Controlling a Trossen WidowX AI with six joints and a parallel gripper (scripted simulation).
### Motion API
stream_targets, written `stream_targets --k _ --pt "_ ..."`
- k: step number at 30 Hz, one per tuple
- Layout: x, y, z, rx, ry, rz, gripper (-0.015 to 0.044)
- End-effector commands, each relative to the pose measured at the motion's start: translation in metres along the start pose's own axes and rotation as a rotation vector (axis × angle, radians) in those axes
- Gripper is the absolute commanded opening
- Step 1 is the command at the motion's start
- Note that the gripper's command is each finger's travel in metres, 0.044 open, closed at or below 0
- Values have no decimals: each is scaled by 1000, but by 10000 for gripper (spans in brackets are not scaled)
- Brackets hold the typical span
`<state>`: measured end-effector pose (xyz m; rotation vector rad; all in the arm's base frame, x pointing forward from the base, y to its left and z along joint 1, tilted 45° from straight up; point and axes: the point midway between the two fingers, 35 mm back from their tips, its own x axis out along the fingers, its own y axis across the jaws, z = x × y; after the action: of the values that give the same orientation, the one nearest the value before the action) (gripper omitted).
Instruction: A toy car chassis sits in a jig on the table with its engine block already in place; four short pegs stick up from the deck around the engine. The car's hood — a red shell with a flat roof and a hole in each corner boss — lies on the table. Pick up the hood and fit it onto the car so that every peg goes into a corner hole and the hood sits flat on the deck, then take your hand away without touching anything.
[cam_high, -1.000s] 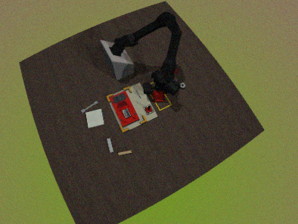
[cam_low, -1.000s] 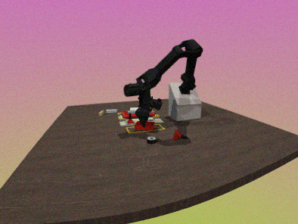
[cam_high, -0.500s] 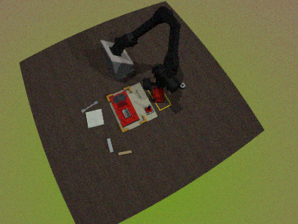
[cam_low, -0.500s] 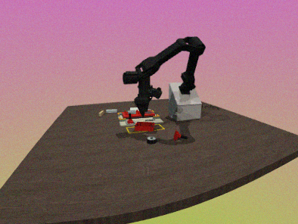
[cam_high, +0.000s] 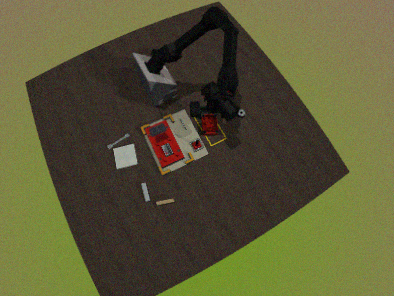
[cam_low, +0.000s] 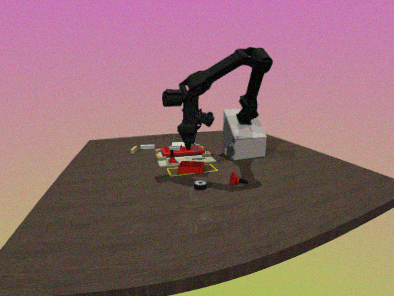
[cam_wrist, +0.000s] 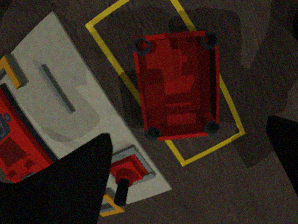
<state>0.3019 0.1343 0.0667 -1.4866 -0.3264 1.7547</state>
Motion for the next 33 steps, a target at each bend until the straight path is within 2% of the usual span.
stream_targets --k 1,8,13,18,33 --pt "1 1 0 18 3 4 440" --pt "16 9 5 467 137 80 440" --pt "25 13 7 823 275 66 440" --pt "30 16 8 1177 412 -25 440" --pt "33 15 12 1705 575 -348 440"
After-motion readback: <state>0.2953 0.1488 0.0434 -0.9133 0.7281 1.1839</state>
